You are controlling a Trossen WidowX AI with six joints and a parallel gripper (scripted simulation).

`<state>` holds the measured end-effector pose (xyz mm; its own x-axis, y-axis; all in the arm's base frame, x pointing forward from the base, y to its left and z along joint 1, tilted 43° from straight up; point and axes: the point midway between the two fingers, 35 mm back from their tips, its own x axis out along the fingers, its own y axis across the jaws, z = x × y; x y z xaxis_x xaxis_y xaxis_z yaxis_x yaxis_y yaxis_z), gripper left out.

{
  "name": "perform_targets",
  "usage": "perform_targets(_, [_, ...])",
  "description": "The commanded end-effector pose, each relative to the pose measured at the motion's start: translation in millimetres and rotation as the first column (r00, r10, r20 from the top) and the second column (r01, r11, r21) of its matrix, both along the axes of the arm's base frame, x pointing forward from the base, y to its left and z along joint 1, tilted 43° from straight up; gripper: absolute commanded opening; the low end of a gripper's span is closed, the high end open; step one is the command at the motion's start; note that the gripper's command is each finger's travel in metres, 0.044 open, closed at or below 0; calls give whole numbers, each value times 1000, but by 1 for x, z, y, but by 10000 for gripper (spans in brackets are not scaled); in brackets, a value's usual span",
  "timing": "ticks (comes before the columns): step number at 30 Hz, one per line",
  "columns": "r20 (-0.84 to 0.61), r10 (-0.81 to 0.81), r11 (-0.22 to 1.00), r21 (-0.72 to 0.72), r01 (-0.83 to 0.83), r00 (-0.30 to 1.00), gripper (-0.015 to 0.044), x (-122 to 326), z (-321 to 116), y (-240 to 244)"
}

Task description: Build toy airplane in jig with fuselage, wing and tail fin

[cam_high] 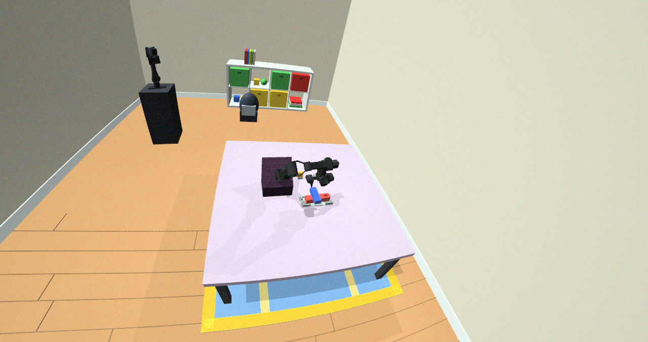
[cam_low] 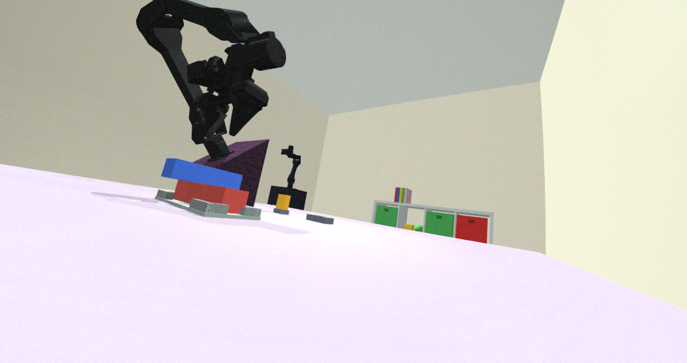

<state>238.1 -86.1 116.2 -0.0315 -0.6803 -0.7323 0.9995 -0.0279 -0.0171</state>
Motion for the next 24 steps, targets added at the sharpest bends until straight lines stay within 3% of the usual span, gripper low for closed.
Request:
perform_targets(1, [-43,42,999,5,-42,998,440,-1,2,2])
perform_targets(4, [-227,243,970,42,-240,943,440,0,2,2])
perform_targets(7, [-400,438,896,119,-428,805,440,0,1,1])
perform_targets(11, [-572,638,740,272,-615,515,440,0,0,0])
perform_targets(15, [-646,734,577,427,-697,211,440,1,0,-1])
perform_targets(24, [-648,736,568,435,-699,195,440,1,0,-1])
